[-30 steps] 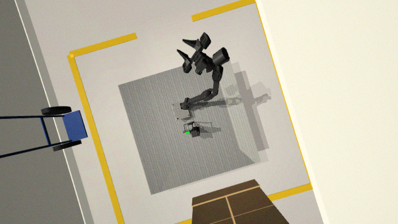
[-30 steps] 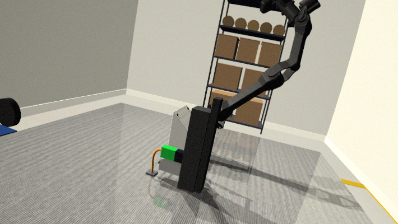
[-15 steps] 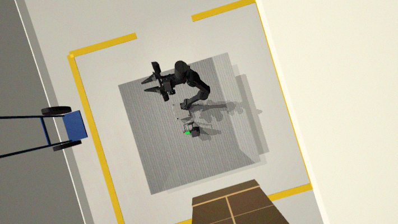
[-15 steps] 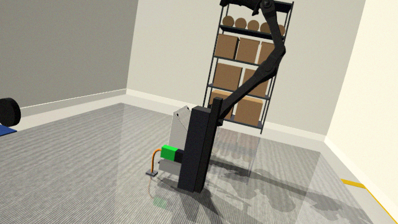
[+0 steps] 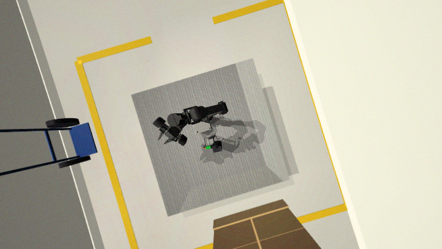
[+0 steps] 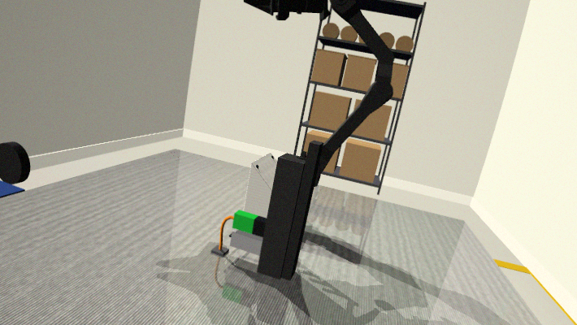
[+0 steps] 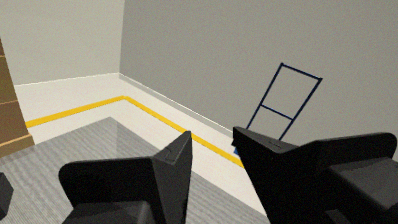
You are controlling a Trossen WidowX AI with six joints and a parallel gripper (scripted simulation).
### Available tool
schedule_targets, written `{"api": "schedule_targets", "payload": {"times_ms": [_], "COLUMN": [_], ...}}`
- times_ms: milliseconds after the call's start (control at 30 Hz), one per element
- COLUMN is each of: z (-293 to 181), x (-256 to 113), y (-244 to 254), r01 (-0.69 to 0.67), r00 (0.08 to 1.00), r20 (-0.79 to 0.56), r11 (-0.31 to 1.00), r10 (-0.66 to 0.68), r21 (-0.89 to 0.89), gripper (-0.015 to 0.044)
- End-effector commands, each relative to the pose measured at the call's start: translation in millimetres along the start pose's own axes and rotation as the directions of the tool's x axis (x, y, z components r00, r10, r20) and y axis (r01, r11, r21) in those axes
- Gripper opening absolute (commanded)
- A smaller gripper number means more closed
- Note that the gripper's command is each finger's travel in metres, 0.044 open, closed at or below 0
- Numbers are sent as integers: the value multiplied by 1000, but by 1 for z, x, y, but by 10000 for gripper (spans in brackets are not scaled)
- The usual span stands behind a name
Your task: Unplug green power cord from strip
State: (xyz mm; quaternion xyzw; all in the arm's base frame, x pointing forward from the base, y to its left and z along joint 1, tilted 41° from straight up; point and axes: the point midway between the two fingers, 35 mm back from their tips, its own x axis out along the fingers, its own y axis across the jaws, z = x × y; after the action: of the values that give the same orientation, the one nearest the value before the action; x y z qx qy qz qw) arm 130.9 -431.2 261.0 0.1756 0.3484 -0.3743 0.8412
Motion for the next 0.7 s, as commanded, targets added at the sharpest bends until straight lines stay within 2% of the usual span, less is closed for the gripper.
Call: {"api": "schedule_targets", "payload": {"times_ms": [0, 167, 333, 533, 667], "z": [-14, -50, -97, -138, -172], "x": [28, 76, 109, 121, 125], "y": [30, 96, 165, 214, 247], "r01": [-82, -187, -189, -171, -99], "r00": [994, 941, 837, 738, 649], "r20": [-71, -230, -402, -512, -603], "r11": [993, 948, 885, 857, 837], "r10": [88, 248, 371, 439, 465], "r21": [80, 258, 425, 486, 539], "gripper": [160, 160, 160, 160, 160]}}
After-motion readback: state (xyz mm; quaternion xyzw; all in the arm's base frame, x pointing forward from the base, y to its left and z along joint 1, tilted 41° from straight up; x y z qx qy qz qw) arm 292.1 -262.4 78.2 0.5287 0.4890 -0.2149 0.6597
